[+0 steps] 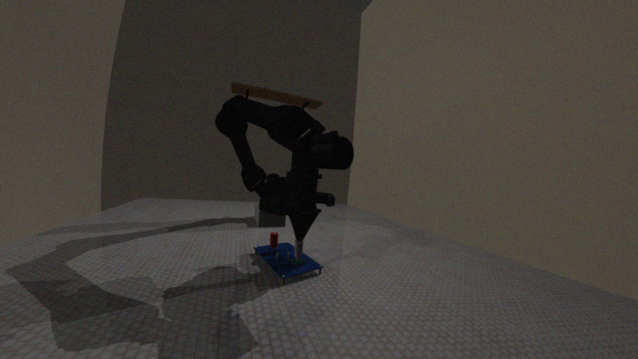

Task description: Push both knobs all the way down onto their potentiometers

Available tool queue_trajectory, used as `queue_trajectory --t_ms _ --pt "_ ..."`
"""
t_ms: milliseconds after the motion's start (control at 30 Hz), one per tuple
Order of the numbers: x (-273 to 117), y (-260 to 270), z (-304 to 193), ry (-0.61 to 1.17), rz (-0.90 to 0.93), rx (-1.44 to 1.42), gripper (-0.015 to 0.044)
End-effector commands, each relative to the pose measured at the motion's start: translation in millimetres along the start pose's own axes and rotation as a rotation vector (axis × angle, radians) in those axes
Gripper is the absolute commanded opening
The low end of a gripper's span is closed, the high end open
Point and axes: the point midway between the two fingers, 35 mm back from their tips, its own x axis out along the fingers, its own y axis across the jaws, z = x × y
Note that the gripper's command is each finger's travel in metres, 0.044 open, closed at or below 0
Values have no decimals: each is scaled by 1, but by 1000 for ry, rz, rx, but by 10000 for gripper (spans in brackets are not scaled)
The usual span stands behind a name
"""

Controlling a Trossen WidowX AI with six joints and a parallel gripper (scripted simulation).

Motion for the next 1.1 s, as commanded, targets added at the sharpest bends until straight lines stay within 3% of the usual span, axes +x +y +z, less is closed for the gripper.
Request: queue_trajectory --t_ms 0,1067 --pt "6 2 0 -4 1 9 0" --pt "7 2 0 -4 1 9 0"
